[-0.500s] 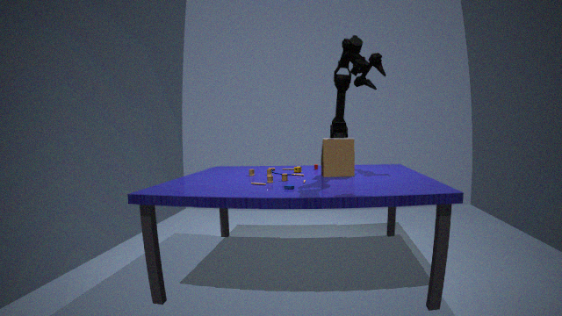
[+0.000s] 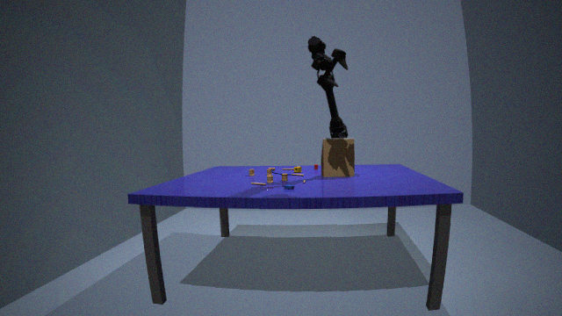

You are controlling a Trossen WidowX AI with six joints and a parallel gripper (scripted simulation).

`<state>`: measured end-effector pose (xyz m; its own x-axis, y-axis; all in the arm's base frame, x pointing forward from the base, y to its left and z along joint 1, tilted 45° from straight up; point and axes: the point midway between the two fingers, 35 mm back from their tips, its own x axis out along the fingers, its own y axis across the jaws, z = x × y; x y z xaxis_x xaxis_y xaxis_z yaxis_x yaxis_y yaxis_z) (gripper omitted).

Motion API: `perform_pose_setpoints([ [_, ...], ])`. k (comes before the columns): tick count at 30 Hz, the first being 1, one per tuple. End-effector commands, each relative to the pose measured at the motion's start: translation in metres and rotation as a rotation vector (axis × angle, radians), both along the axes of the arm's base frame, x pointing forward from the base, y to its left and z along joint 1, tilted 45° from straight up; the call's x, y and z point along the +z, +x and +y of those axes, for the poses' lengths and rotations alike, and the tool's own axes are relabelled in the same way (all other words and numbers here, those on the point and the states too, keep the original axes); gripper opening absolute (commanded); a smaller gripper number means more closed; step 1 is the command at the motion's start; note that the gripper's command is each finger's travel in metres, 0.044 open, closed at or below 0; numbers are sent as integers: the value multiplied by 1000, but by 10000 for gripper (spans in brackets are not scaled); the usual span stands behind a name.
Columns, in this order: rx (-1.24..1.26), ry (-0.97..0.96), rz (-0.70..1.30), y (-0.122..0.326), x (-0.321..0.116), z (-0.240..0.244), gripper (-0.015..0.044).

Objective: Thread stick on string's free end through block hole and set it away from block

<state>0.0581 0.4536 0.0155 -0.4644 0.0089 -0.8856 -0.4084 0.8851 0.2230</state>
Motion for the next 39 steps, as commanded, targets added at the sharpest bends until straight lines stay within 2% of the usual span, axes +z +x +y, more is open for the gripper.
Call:
perform_pose_setpoints([
  [1, 22, 67, -89, 59, 8, -21, 440],
  [6, 60, 130, -238, 143, 20, -67, 440],
  [12, 114, 133, -416, 225, 34, -144, 440],
  [21, 212, -1, -630, 299, 56, -293, 440],
  [25, 259, -106, -684, 309, 65, -366, 440],
  [30, 316, -262, -701, 302, 77, -455, 440],
  [39, 397, -554, -569, 235, 95, -594, 440],
])
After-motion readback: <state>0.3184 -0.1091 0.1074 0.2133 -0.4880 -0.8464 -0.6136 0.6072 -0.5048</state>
